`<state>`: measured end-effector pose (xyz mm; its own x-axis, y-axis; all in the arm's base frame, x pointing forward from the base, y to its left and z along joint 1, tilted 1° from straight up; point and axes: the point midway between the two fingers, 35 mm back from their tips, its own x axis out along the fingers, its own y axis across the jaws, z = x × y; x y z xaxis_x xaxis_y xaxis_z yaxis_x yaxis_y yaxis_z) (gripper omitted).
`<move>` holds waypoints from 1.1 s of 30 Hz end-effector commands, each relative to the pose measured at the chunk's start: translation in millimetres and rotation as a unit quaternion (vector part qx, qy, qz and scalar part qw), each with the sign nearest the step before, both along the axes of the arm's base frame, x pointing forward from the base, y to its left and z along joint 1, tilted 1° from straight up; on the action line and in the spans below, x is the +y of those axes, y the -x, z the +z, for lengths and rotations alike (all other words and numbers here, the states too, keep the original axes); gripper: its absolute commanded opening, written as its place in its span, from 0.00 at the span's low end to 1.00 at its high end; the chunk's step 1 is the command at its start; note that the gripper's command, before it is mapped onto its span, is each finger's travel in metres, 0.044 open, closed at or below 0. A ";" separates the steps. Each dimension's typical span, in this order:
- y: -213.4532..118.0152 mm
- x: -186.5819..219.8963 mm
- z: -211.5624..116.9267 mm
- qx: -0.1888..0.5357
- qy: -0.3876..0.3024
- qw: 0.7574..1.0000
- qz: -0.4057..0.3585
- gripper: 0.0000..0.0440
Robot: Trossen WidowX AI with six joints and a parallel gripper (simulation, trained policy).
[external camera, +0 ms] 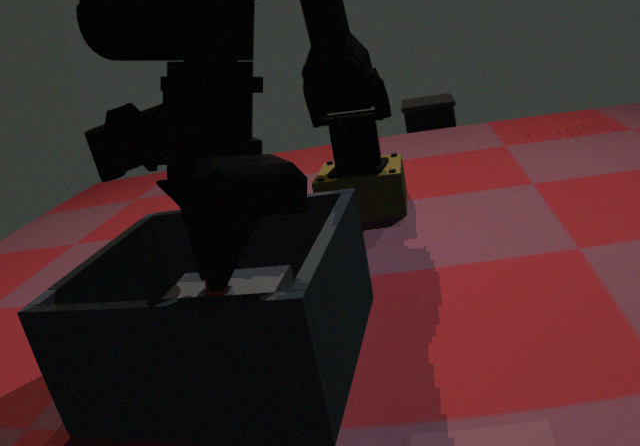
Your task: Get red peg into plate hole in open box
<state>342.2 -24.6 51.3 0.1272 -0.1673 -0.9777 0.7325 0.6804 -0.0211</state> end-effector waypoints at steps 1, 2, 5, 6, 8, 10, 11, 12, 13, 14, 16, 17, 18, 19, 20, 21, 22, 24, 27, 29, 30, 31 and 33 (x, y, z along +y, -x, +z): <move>0.1 -1.7 -11.4 0.015 -0.012 1.000 0.009 0.37; -2.0 -4.1 -10.7 0.015 -0.011 1.000 0.014 0.37; -9.8 -8.5 -5.4 0.011 -0.010 1.000 0.023 0.41; -12.3 -9.1 -4.0 0.011 -0.012 1.000 0.023 0.47; -18.3 -10.2 -0.6 0.009 -0.017 1.000 0.023 0.59; -25.4 -11.0 4.0 0.006 -0.023 0.999 0.023 0.71; -29.1 -11.3 6.2 0.004 -0.026 0.999 0.022 0.77; -32.7 -11.4 8.5 0.002 -0.029 0.999 0.022 0.83; -36.4 -11.4 10.6 0.001 -0.033 0.999 0.022 0.89; -40.2 -11.2 12.7 0.000 -0.036 0.999 0.023 0.95; -47.7 -10.6 16.9 -0.003 -0.044 0.999 0.024 1.00; -51.5 -10.0 18.9 -0.005 -0.049 0.998 0.025 1.00; -55.2 -9.4 20.8 -0.006 -0.053 0.998 0.027 1.00; -59.2 -7.9 23.3 -0.008 -0.059 0.998 0.027 1.00; -63.2 -6.6 25.9 -0.012 -0.064 0.998 0.028 1.00; -66.9 -5.7 28.5 -0.015 -0.067 0.997 0.030 1.00; -70.6 -4.6 31.0 -0.019 -0.070 0.997 0.033 1.00; -78.1 -2.1 35.9 -0.026 -0.076 0.996 0.036 1.00; -89.1 2.2 42.9 -0.039 -0.084 0.995 0.042 1.00; -96.3 5.2 47.4 -0.048 -0.089 0.994 0.046 1.00; -99.8 6.8 49.6 -0.053 -0.092 0.993 0.048 1.00; -100.1 6.9 49.8 -0.053 -0.092 0.993 0.048 1.00; -100.3 7.0 49.9 -0.054 -0.092 0.993 0.048 1.00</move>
<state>389.1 -37.6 75.2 0.0280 -0.0175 -0.9995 0.6986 0.7155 0.0071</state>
